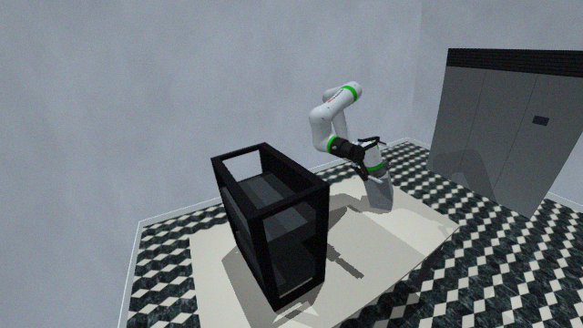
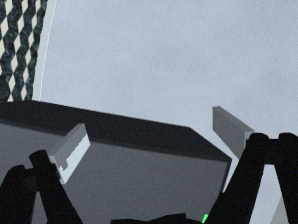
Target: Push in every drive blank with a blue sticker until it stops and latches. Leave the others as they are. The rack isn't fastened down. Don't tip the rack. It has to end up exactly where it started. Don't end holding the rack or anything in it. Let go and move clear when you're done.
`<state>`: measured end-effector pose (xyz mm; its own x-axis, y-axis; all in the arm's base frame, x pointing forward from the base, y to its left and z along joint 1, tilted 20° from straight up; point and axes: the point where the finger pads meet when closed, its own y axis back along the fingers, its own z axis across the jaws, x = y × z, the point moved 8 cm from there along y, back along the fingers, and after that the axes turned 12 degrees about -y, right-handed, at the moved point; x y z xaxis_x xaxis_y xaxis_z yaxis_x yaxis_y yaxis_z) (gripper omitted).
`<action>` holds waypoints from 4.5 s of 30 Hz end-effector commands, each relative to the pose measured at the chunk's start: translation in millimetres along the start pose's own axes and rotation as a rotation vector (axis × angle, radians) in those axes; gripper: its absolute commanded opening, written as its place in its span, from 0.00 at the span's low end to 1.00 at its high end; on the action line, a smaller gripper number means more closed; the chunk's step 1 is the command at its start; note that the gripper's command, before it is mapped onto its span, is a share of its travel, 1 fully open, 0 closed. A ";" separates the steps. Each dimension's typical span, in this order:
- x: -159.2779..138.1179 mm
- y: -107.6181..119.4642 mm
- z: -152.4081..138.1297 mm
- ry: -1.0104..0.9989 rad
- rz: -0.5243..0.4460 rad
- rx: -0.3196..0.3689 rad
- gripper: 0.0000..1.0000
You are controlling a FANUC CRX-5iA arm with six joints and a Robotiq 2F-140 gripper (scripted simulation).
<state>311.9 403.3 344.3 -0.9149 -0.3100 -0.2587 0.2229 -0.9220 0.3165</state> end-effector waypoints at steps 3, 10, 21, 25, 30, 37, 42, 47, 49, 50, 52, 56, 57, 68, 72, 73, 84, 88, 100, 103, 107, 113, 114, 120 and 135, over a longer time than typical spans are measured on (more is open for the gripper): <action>-0.8 28.6 -30.3 -0.049 -0.169 -0.106 1.00; -6.5 63.7 -56.4 -0.094 -0.384 -0.173 1.00; -13.8 116.9 -89.7 -0.137 -0.696 -0.223 1.00; -15.2 142.2 -104.3 -0.151 -0.836 -0.230 1.00; -14.5 173.1 -121.8 -0.167 -1.001 -0.227 1.00; -11.0 202.2 -138.2 -0.181 -1.151 -0.214 1.00; -5.4 228.2 -152.9 -0.195 -1.284 -0.195 1.00; 1.7 250.6 -165.7 -0.207 -1.396 -0.173 1.00; 1.7 250.6 -165.7 -0.207 -1.396 -0.173 1.00; 3.1 254.6 -168.0 -0.209 -1.416 -0.169 1.00; 6.1 262.0 -172.3 -0.213 -1.454 -0.160 1.00; 11.9 275.0 -179.9 -0.221 -1.520 -0.143 1.00; 13.2 277.8 -181.5 -0.223 -1.534 -0.139 1.00; 23.4 296.4 -192.6 -0.236 -1.630 -0.111 1.00; 26.3 301.2 -195.5 -0.240 -1.655 -0.103 1.00; 26.8 302.1 -196.0 -0.241 -1.659 -0.102 1.00; 29.5 306.3 -198.6 -0.244 -1.681 -0.094 1.00; 29.7 306.6 -198.7 -0.244 -1.683 -0.094 1.00; 29.7 306.6 -198.8 -0.244 -1.683 -0.094 1.00; 29.7 306.6 -198.8 -0.244 -1.683 -0.094 1.00; 29.7 306.6 -198.8 -0.244 -1.683 -0.094 1.00; 29.7 306.6 -198.8 -0.244 -1.683 -0.094 1.00; 29.7 306.6 -198.8 -0.244 -1.683 -0.094 1.00; 29.7 306.6 -198.8 -0.244 -1.683 -0.094 1.00; 29.7 306.6 -198.8 -0.244 -1.683 -0.094 1.00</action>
<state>419.9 65.2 252.1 -0.1673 0.9820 -0.0881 -0.9642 -0.1816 -0.1934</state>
